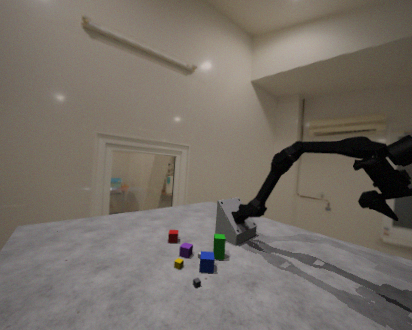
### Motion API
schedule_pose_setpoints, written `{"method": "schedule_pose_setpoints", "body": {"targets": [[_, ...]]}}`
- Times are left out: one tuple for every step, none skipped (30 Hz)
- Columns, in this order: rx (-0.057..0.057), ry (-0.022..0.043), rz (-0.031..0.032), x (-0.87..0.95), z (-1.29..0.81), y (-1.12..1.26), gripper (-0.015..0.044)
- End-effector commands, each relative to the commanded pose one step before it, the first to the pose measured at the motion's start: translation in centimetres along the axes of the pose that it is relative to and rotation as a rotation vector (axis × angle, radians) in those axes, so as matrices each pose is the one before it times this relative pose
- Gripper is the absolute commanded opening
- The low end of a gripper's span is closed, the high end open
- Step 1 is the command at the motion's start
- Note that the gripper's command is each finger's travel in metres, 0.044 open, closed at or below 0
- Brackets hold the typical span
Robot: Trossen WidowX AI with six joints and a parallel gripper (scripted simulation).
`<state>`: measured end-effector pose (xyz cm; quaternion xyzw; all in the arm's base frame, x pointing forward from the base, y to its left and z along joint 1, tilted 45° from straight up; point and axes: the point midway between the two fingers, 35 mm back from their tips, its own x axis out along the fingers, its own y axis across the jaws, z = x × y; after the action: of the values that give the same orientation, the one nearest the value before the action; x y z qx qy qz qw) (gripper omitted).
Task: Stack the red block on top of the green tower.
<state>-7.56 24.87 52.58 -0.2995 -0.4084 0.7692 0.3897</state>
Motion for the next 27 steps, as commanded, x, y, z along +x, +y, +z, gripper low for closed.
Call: {"method": "schedule_pose_setpoints", "body": {"targets": [[0.0038, 0.00417, -0.00087, 0.056, -0.154, -0.032, 0.0426], [0.0113, 0.01249, -0.00267, 0.166, -0.465, -0.097, 0.0440], [0.0190, 0.02074, -0.00468, 0.270, -0.780, -0.167, 0.0440], [0.0232, 0.02502, -0.00606, 0.320, -0.952, -0.215, 0.0440], [0.0234, 0.02486, -0.00648, 0.314, -0.958, -0.231, 0.0440], [0.0235, 0.02469, -0.00689, 0.308, -0.964, -0.247, 0.0440], [0.0240, 0.02490, -0.00642, 0.316, -0.986, -0.254, 0.0440], [0.0274, 0.02886, 0.00220, 0.458, -1.168, -0.172, 0.0440], [0.0280, 0.02882, 0.00285, 0.462, -1.182, -0.183, 0.0440], [0.0285, 0.02864, 0.00275, 0.456, -1.190, -0.204, 0.0440], [0.0237, 0.02749, 0.00016, 0.373, -1.140, -0.255, 0.0440], [0.0242, 0.02722, -0.00014, 0.365, -1.145, -0.274, 0.0440], [0.0246, 0.02694, -0.00044, 0.356, -1.149, -0.293, 0.0440], [0.0251, 0.02665, -0.00072, 0.347, -1.152, -0.311, 0.0440], [0.0255, 0.02635, -0.00100, 0.339, -1.155, -0.330, 0.0440], [0.0259, 0.02603, -0.00126, 0.330, -1.158, -0.348, 0.0440], [0.0264, 0.02571, -0.00152, 0.322, -1.160, -0.367, 0.0440], [0.0268, 0.02538, -0.00176, 0.313, -1.162, -0.385, 0.0440], [0.0272, 0.02503, -0.00199, 0.305, -1.163, -0.402, 0.0440], [0.0276, 0.02468, -0.00221, 0.296, -1.164, -0.420, 0.0440], [0.0194, 0.01571, -0.00958, 0.240, -0.962, -0.523, 0.0440], [0.0203, 0.01611, -0.01007, 0.239, -1.006, -0.550, 0.0440], [0.0205, 0.01590, -0.01020, 0.229, -1.012, -0.558, 0.0440], [0.0207, 0.01568, -0.01033, 0.219, -1.018, -0.566, 0.0440], [0.0223, 0.01655, -0.00961, 0.224, -1.056, -0.567, 0.0440], [0.0280, 0.02021, -0.00546, 0.265, -1.143, -0.517, 0.0440], [0.0341, 0.02408, -0.00058, 0.310, -1.216, -0.453, 0.0440]]}}
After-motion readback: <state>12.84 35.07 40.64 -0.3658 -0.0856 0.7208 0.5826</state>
